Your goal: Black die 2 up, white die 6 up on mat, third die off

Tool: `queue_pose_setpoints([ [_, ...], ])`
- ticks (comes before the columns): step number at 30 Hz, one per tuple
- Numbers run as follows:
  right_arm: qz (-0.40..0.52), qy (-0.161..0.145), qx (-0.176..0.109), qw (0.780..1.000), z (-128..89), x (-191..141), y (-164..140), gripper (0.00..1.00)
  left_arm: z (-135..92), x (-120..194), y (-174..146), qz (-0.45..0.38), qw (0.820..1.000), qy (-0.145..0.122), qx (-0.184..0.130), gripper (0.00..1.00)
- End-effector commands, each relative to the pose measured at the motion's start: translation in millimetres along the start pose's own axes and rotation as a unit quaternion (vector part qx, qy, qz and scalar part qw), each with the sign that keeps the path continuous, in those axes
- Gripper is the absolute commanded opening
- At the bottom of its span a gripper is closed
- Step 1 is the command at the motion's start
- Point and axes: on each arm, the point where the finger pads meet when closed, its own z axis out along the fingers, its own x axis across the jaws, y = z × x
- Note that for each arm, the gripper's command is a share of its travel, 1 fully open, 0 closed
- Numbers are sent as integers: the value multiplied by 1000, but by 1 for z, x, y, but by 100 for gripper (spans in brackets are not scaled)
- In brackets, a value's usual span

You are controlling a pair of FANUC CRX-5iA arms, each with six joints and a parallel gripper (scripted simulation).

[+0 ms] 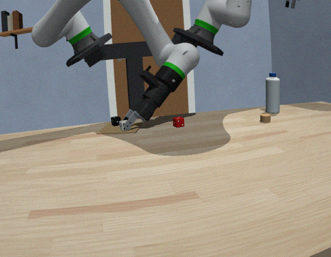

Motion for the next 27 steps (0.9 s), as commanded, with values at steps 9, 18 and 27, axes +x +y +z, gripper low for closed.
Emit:
queue_pose_setpoints([
  [9, 0, -1, 0, 1000, -1, -1, 0, 57, -1, 0, 0, 0, 1000, 0, -1, 100],
  [18, 0, -1, 0, 1000, -1, -1, 0, 57, -1, 0, 0, 0, 1000, 0, -1, 100],
  [27, 0, -1, 0, 1000, -13, -1, -13, 57, -1, 0, 0, 0, 1000, 0, -1, 100],
])
